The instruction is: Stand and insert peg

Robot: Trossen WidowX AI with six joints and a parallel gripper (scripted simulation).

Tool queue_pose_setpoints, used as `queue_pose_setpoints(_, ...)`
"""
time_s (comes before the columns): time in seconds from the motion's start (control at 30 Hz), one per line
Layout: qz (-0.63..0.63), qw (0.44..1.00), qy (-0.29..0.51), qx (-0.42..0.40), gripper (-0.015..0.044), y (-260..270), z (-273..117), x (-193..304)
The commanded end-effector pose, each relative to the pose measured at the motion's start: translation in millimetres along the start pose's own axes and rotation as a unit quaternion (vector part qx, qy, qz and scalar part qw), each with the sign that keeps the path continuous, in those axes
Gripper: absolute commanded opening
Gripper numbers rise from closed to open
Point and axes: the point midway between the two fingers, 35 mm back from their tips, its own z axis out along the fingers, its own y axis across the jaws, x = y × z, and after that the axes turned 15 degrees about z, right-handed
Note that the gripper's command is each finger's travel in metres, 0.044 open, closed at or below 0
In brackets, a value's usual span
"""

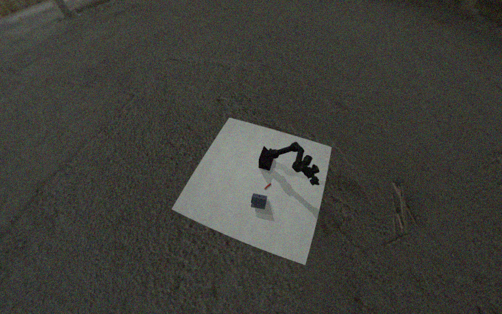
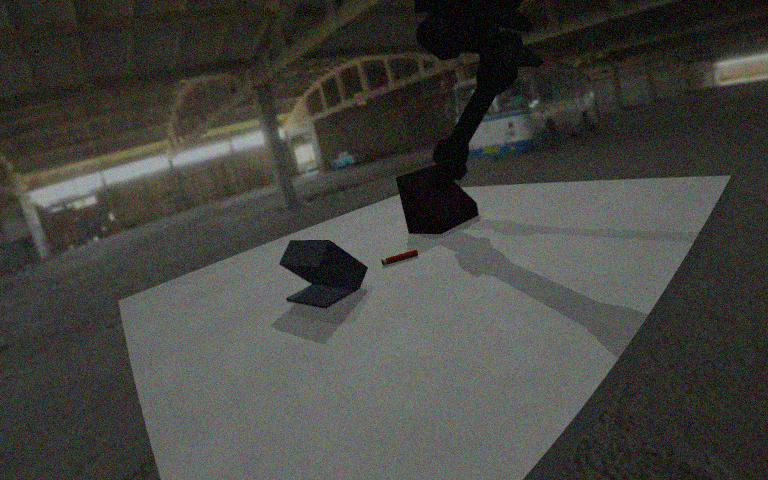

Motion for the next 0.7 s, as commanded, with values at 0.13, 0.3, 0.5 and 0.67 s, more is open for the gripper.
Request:
queue_pose_setpoints(0.13, 0.042, 0.998, -0.020, 0.039, 0.0440, -24, -9, 22)
queue_pose_setpoints(0.3, 0.118, 0.990, -0.025, 0.069, 0.0440, -45, -15, 44)
queue_pose_setpoints(0.5, 0.210, 0.972, -0.026, 0.106, 0.0440, -66, -22, 75)
queue_pose_setpoints(0.67, 0.285, 0.948, -0.024, 0.138, 0.0440, -81, -29, 105)
